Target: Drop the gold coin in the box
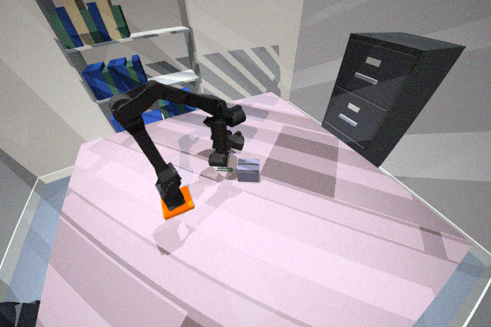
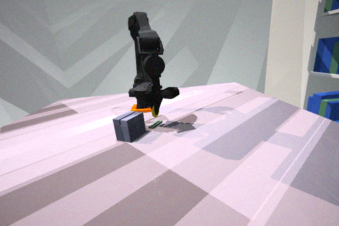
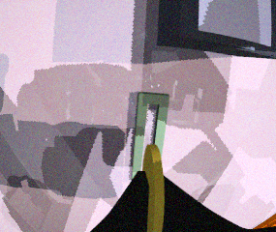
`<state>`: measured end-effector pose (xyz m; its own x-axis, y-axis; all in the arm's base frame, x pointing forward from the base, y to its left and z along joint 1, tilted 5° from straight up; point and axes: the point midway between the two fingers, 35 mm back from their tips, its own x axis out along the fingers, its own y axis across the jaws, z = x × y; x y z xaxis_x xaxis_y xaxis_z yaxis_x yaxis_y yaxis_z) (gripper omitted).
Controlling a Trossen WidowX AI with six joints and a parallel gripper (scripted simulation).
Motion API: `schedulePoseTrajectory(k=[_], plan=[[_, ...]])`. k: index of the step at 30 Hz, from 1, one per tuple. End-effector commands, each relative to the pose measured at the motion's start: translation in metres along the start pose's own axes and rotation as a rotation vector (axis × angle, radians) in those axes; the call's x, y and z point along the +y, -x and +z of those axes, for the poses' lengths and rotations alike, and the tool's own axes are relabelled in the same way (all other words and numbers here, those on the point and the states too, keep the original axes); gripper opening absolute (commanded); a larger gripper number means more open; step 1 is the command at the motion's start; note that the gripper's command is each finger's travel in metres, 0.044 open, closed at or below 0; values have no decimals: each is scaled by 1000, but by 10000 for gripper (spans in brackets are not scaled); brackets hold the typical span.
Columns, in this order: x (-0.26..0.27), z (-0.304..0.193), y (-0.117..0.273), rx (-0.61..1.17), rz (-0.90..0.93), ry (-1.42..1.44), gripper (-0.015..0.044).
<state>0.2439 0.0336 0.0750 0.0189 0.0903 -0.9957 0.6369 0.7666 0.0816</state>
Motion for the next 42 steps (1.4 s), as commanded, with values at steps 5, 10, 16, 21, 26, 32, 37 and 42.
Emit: schedulePoseTrajectory(k=[5, 10, 16, 21, 26, 32, 37, 42], plan=[[1, 3, 22, -12, 10, -3, 0], [-1, 2, 35, -13, 7, -9, 0], [-3, 1, 50, -14, 4, -16, 0], [-5, 0, 61, -14, 2, -21, 0], [-3, 5, 62, -15, 2, -7, 0], [-1, 10, 62, -15, 2, 2, 0], [-3, 22, 63, -17, 2, 2, 0], [-6, 33, 64, -19, 3, -1, 0]])
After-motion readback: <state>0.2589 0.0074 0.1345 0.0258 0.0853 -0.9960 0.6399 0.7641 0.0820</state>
